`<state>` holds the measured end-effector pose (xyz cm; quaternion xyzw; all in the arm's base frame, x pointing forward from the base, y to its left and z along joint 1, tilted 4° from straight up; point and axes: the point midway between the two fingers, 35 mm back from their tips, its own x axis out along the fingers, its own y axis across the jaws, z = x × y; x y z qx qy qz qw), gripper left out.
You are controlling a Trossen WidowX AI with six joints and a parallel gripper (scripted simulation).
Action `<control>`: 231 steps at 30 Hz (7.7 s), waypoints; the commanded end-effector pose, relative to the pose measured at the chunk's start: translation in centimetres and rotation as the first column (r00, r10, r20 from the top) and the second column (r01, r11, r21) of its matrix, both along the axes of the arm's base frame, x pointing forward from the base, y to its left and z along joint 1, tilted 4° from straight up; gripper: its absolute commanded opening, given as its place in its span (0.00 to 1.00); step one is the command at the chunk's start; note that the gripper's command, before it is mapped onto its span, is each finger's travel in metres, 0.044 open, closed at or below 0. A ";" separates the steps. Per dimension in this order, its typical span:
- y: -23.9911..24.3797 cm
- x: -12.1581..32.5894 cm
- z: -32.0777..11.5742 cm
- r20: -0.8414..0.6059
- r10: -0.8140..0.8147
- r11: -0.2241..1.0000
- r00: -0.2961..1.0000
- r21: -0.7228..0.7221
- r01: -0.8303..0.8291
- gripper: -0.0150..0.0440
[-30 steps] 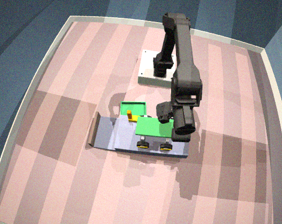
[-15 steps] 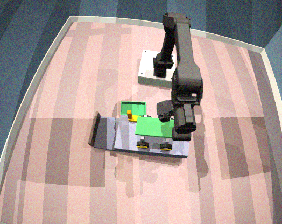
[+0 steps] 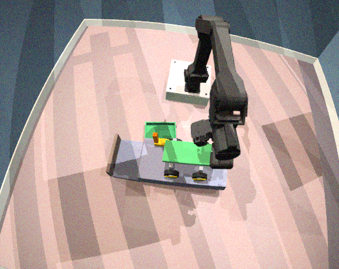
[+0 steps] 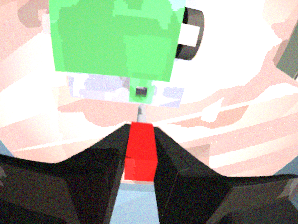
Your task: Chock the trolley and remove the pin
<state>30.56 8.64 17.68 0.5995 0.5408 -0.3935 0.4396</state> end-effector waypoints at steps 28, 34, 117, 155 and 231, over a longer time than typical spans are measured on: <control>2.6 -3.9 0.0 0.002 -0.002 1.000 1.000 0.005 0.002 0.25; 2.7 -5.8 -0.3 0.000 -0.002 1.000 1.000 0.005 0.002 0.25; -20.6 -8.5 -4.8 -0.004 -0.002 1.000 1.000 -0.018 0.002 0.25; -19.8 -8.5 -4.8 -0.116 -0.848 0.530 0.517 -0.180 0.828 0.25; -21.8 -10.2 -13.3 0.091 -0.990 0.087 0.108 -0.208 0.974 0.58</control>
